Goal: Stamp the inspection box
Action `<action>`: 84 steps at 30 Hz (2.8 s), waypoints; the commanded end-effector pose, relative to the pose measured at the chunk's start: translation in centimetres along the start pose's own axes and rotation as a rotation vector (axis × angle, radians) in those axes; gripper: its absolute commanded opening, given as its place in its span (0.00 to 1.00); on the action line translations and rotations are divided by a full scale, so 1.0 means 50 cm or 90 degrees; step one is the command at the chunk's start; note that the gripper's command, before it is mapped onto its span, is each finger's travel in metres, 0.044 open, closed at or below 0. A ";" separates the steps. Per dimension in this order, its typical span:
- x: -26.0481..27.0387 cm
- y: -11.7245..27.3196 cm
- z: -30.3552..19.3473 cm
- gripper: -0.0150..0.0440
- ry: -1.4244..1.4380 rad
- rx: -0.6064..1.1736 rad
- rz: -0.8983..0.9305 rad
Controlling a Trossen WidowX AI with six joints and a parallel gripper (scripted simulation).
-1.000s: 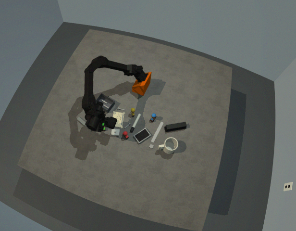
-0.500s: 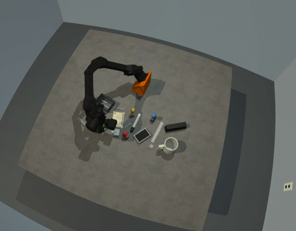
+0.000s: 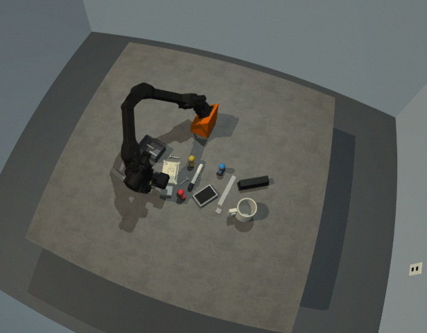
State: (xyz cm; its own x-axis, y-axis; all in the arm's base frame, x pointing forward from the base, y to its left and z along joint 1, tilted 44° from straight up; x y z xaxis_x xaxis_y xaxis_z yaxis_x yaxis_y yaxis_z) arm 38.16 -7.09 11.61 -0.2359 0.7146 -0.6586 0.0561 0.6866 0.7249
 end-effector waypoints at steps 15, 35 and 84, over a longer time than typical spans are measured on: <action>0.000 0.001 0.000 0.27 0.000 0.000 0.000; 0.000 0.020 0.002 0.25 0.000 -0.001 0.001; 0.000 0.068 0.005 0.25 0.000 -0.001 0.003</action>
State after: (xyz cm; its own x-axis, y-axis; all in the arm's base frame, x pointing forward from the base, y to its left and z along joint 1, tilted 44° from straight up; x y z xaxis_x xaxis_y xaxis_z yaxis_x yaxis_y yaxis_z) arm 38.57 -4.84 13.85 -0.2413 0.7131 -0.6582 0.0554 0.6873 0.7243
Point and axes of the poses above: the point midway between the two fingers, 35 mm back from their tips, its own y axis back along the fingers, its own x axis across the jaws, z = x × y, the point moved 10 cm from there along y, back along the fingers, and after that the axes turned 13 degrees about y, right-handed, at the moved point
